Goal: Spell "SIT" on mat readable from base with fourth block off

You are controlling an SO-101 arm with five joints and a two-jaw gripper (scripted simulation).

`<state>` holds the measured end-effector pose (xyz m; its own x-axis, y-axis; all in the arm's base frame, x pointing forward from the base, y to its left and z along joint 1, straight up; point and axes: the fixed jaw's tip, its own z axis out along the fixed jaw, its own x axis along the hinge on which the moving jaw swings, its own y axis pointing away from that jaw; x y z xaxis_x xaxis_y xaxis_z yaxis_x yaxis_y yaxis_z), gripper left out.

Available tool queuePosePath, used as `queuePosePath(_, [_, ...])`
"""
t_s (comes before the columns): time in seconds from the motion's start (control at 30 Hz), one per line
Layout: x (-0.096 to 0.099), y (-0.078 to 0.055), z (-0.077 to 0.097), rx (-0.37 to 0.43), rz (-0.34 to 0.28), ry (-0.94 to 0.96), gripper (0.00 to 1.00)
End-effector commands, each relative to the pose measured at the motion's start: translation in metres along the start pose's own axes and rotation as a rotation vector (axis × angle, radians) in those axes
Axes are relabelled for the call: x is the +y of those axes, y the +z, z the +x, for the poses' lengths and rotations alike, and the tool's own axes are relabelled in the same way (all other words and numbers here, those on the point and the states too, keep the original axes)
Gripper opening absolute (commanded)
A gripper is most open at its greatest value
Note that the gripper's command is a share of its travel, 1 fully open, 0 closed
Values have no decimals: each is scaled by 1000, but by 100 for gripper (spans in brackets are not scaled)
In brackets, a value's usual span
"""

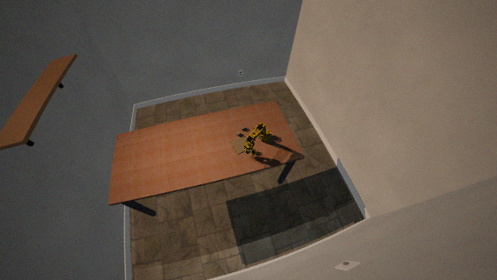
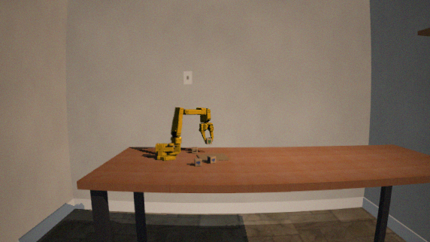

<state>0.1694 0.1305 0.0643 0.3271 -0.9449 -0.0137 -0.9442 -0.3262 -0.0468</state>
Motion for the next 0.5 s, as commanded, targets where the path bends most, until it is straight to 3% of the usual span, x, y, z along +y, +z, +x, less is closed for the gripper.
queuePosePath(0.0, [-7, -12, 6, -36, 101, 147, 0])
queuePosePath(0.2, [-9, -11, 17, -51, 133, 338, 0])
queuePosePath(0.47, [-9, -11, 19, -55, 140, 380, 0])
